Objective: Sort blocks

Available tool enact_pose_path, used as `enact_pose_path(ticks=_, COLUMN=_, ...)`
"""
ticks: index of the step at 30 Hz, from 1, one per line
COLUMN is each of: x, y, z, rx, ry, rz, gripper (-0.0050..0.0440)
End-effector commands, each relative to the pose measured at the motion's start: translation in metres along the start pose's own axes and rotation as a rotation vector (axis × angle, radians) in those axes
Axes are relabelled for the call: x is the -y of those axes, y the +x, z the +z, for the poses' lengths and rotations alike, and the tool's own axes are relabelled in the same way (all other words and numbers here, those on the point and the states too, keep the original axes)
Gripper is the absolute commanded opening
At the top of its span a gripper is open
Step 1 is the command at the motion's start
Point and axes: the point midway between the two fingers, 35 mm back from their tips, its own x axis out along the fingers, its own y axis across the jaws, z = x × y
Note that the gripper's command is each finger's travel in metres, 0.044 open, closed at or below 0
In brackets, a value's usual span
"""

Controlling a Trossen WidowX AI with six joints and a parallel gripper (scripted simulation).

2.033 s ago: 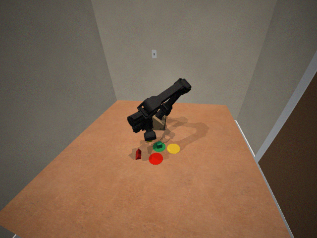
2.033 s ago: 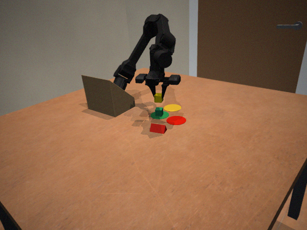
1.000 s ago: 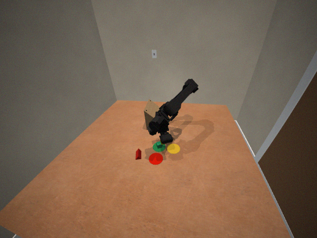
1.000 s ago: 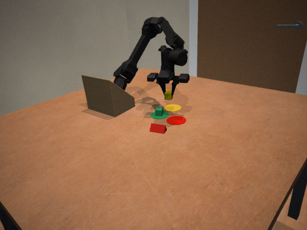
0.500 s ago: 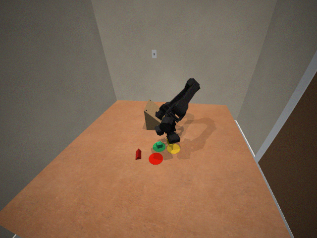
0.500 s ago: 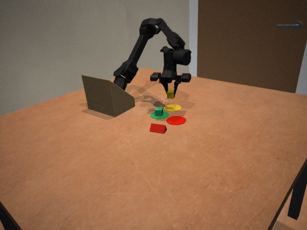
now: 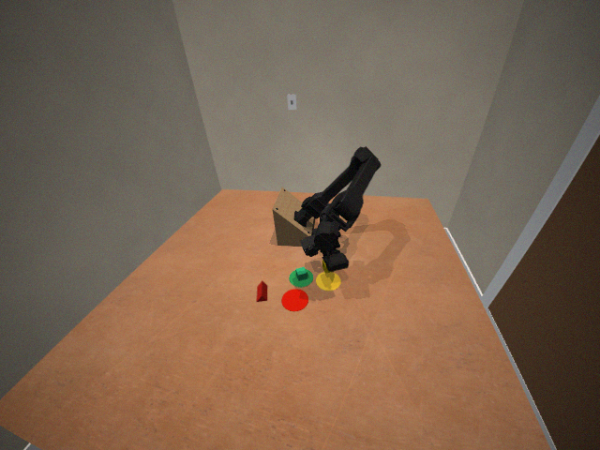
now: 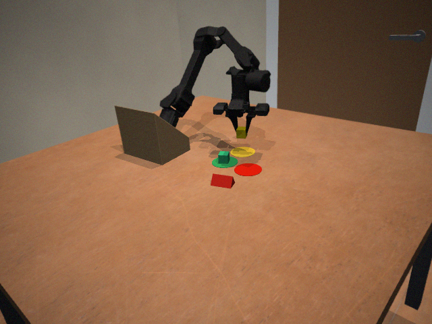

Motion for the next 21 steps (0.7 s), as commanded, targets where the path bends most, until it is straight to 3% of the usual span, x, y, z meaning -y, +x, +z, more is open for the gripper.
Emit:
enact_pose_path(ticks=1, x=-0.001, y=0.006, z=-0.003, rx=-0.001, ry=-0.003, rz=0.010, gripper=0.0105)
enact_pose_path(ticks=8, x=0.001, y=0.026, z=-0.003, rx=-0.005, ry=0.002, rz=0.005, gripper=0.0105)
enact_pose_path(ticks=21, x=-0.001, y=0.025, z=-0.003, rx=-0.002, ry=-0.003, rz=0.013, gripper=0.0105)
